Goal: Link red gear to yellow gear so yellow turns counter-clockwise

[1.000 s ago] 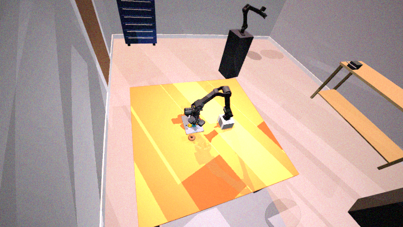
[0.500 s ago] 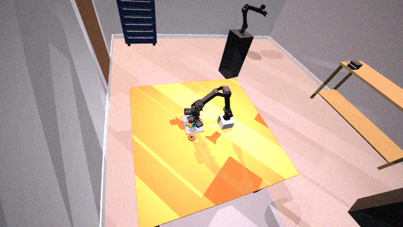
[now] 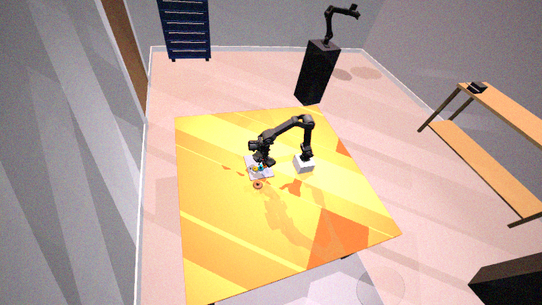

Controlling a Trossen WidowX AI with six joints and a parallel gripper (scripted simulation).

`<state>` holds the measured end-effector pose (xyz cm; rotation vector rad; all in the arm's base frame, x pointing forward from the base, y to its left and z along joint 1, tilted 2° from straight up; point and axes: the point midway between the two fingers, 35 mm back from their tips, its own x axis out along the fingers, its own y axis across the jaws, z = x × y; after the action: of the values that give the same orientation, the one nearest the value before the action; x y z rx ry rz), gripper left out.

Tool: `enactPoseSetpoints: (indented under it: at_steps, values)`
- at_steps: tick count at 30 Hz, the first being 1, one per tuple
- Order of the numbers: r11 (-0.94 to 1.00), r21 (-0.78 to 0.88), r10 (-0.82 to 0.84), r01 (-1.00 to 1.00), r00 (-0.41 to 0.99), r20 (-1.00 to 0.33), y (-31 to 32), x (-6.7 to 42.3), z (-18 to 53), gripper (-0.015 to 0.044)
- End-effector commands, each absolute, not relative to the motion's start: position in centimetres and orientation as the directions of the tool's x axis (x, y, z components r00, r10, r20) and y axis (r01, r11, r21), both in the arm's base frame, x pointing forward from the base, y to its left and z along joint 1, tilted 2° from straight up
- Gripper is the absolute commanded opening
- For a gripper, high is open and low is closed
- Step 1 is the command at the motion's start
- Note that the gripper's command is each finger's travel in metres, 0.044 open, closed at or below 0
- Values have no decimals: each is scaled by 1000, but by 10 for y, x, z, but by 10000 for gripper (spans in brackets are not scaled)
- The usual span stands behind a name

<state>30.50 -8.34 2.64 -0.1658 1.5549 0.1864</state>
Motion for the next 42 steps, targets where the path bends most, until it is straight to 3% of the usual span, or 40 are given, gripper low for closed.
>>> enactPoseSetpoints:
  at_steps: [1, 5, 12, 42]
  values:
    - [975, 12, 14, -223, 7, -1000, -83, 305, 29, 166]
    - [975, 12, 14, -223, 7, -1000, -83, 301, 74, 271]
    - [975, 12, 14, -223, 7, -1000, -83, 300, 77, 440]
    - [975, 12, 14, -223, 7, -1000, -83, 300, 77, 440]
